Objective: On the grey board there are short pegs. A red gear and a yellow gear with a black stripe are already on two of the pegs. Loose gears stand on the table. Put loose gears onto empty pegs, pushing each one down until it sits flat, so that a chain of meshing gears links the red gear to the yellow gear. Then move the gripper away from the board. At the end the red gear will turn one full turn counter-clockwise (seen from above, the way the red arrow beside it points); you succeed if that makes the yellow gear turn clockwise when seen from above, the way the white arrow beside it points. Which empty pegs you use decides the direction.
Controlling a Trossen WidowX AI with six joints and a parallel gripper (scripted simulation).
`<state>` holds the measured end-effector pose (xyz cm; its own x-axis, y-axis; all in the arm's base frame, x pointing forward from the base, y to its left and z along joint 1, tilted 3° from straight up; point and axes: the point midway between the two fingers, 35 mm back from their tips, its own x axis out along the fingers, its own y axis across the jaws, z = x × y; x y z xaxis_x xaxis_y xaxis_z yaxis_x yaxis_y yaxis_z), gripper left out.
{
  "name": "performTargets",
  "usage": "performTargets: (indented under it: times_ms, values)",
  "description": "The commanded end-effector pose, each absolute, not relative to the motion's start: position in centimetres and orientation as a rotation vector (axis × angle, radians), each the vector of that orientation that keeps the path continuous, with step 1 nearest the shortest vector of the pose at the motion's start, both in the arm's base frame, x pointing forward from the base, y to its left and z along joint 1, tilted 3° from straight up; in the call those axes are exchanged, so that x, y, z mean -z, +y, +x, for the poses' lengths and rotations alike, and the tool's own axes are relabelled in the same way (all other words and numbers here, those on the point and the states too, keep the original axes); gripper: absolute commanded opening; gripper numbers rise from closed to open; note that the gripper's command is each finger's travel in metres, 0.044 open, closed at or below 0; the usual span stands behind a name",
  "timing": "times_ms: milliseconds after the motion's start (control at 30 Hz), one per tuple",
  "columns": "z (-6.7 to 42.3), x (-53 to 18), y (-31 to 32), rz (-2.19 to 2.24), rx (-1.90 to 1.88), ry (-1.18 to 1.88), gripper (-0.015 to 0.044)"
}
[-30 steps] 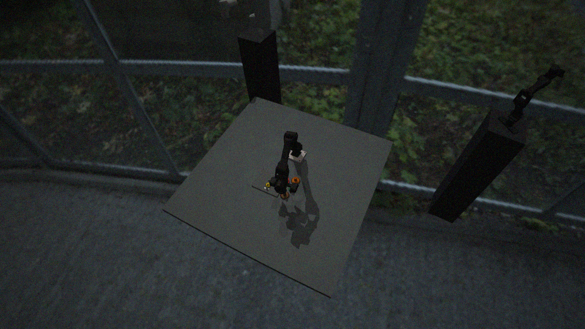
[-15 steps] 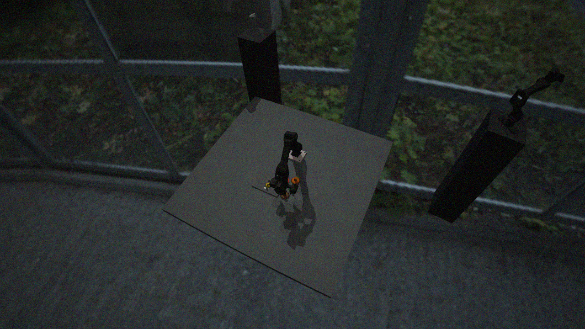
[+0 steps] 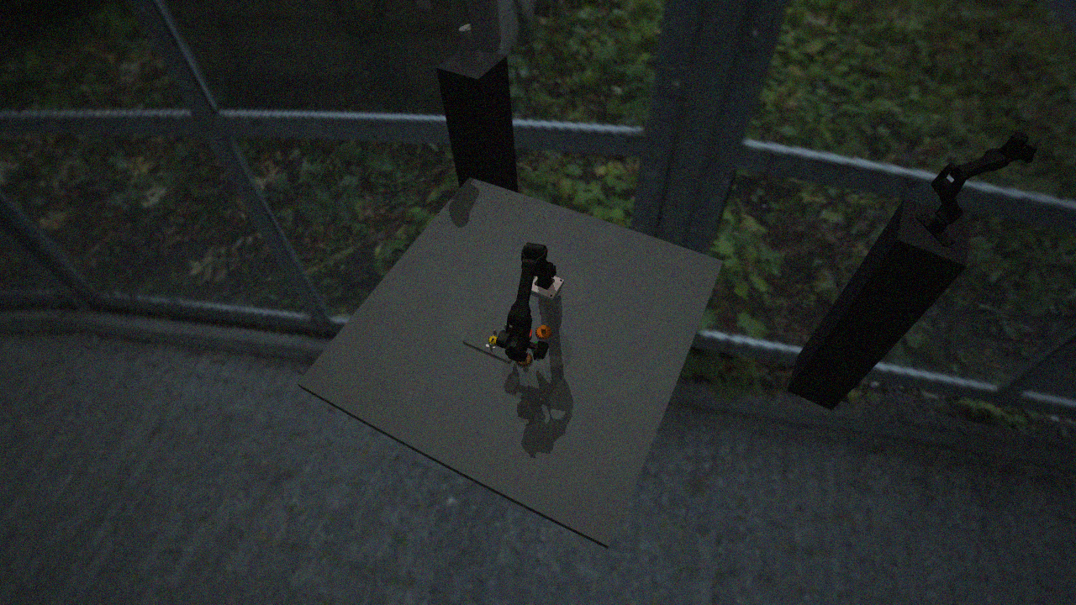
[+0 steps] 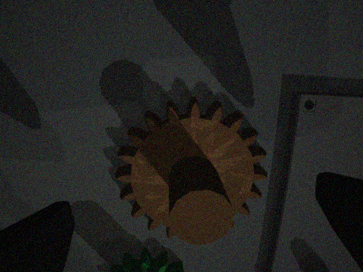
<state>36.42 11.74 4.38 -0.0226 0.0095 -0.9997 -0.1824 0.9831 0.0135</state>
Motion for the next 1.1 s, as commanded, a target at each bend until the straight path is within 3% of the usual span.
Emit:
performTargets:
  times_ms: [0,433,700,1067]
  values:
    - [36.4,-4.2,11.7,-0.136,-0.149,1.589,0.0414]
    - [36.4,-4.2,11.7,-0.136,-0.149,1.589,0.0073]
    - [36.4,-4.2,11.7,-0.136,-0.149,1.589,0.0]
    - [36.9,-6.0,11.9,-0.134,-0.15,1.583,0.0]
